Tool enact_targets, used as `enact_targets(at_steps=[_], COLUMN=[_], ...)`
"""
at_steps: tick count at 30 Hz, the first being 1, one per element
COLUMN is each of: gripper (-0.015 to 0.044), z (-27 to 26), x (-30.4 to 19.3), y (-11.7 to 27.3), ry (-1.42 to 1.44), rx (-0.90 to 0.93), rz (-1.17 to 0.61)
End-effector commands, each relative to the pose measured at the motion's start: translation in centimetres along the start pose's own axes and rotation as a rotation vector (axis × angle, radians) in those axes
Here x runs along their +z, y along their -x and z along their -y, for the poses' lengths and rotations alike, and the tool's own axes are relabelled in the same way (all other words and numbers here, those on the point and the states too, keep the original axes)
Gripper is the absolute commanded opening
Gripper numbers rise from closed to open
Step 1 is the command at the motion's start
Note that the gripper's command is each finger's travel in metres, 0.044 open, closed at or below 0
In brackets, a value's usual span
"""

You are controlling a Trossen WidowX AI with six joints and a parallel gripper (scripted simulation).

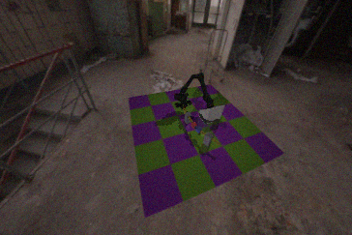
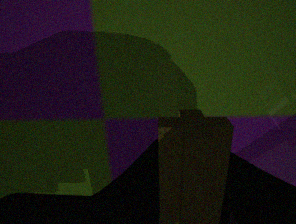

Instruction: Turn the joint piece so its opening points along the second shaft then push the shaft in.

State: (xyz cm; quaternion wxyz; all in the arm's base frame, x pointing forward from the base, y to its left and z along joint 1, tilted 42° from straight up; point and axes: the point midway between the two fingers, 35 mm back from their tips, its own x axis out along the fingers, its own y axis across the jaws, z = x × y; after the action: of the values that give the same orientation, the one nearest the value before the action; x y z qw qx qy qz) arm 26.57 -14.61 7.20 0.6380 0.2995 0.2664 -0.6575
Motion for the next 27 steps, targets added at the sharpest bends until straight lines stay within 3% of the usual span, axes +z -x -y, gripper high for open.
enact_targets(at_steps=[1,27], gripper=[0.0,0.0], z=[0.0,0.0], x=[-0.9,-2.3], y=[-0.1,0.0], ry=[0.002,-0.003], rx=[0.0,0.0], rz=[-0.005,0.0])
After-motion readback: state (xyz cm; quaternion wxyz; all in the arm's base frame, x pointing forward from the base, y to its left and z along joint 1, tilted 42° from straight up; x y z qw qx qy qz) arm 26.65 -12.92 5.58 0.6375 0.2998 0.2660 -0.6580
